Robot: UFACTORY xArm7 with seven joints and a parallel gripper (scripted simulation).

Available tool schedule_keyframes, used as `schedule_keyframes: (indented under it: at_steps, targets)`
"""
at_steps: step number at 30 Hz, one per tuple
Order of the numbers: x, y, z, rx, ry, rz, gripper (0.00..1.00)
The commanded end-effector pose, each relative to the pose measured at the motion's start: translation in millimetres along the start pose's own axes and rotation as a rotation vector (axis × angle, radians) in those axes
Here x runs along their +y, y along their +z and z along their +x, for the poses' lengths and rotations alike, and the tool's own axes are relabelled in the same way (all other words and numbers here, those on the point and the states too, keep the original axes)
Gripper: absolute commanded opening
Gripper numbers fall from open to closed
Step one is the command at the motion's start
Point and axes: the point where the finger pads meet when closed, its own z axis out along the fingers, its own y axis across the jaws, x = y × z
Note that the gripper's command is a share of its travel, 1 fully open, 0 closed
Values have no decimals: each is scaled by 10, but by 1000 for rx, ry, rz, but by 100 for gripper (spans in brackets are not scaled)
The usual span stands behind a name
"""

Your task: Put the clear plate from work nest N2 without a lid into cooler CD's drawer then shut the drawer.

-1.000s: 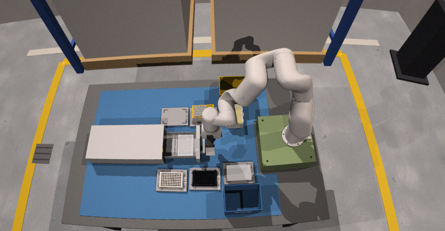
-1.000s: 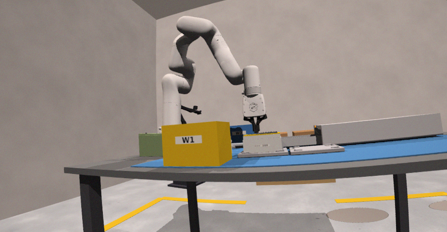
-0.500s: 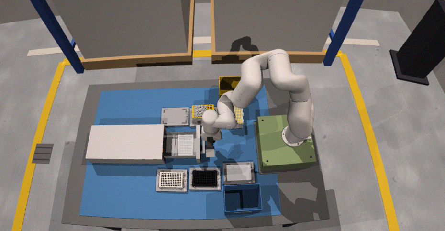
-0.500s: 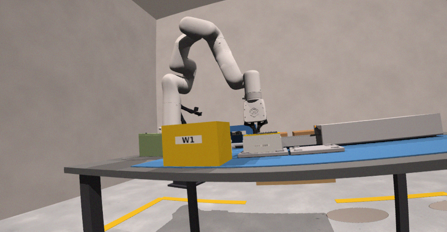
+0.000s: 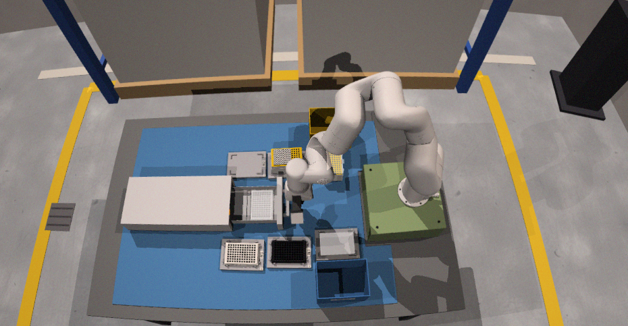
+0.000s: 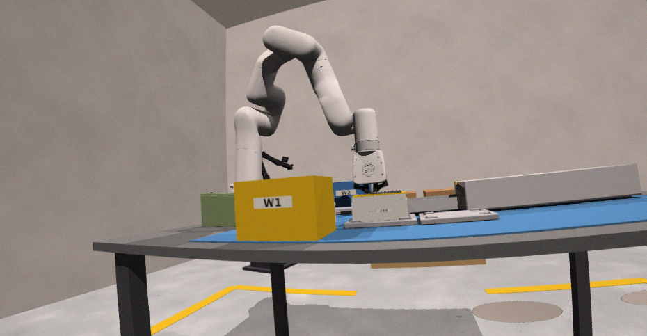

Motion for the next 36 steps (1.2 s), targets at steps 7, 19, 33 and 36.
schedule_keyframes:
  at_steps: [7, 19, 33, 36]
  targets:
    - [21, -2, -1, -1, 0, -5, 0]
    - [187, -3, -1, -1, 0, -5, 0]
    - [393, -5, -1, -1, 0, -5, 0]
    - [392, -5, -1, -1, 0, -5, 0]
